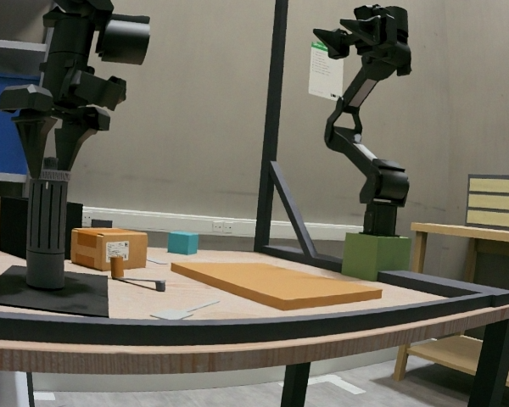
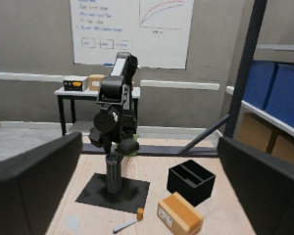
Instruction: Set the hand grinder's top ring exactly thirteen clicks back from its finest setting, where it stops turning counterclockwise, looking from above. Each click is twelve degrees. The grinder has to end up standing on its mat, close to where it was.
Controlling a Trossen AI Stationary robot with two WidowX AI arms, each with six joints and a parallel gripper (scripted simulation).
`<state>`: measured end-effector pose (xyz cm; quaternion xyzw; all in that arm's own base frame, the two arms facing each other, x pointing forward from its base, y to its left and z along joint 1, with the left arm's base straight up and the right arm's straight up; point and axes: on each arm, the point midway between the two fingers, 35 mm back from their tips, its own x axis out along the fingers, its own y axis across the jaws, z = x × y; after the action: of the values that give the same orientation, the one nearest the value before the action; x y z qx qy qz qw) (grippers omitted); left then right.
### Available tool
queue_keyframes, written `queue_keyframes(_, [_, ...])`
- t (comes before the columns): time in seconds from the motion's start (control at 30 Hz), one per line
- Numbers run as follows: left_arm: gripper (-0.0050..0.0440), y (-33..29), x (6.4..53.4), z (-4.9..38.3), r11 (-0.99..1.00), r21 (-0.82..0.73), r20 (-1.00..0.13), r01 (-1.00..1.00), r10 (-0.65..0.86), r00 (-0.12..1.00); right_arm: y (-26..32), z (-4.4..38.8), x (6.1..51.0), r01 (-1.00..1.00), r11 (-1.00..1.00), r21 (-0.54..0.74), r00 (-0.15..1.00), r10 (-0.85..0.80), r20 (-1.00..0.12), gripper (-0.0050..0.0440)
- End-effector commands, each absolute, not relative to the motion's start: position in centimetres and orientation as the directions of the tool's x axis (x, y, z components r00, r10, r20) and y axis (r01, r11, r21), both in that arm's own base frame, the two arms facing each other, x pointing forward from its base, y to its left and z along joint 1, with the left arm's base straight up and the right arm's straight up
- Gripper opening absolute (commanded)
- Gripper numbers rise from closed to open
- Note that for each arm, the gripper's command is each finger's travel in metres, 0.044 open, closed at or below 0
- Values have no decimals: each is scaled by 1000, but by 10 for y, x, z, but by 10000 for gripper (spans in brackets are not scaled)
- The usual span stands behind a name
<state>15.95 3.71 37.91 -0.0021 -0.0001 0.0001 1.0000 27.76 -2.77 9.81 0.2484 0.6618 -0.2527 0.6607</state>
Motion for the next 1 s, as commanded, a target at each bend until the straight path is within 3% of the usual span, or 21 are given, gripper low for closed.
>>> queue_keyframes(0.0, [400,37,159,383,1000,6,2,0,0,1000,-27,106,280,656,754,11,28,-10,-1000,284])
queue_keyframes(0.17, [400,37,159,383,1000,6,2,0,0,1000,-27,106,281,660,751,12,29,-9,-1000,308])
queue_keyframes(0.3, [400,37,159,383,1000,6,2,0,0,1000,-27,106,281,660,751,12,29,-9,-1000,400])
queue_keyframes(0.4, [400,37,159,383,1000,6,2,0,0,1000,-27,106,281,710,704,15,29,-8,-1000,400])
queue_keyframes(0.63, [400,37,159,383,1000,6,2,0,0,1000,-28,106,282,935,355,22,25,-5,-1000,400])
queue_keyframes(0.73, [400,37,159,383,1000,6,2,0,0,1000,-28,106,282,951,310,23,25,-4,-1000,400])
queue_keyframes(0.87, [400,37,159,383,1000,6,2,0,0,1000,-28,106,282,997,74,24,24,-2,-1000,400])
queue_keyframes(0.97, [400,37,159,383,1000,6,2,0,0,1000,-28,106,282,998,64,24,24,-2,-1000,400])
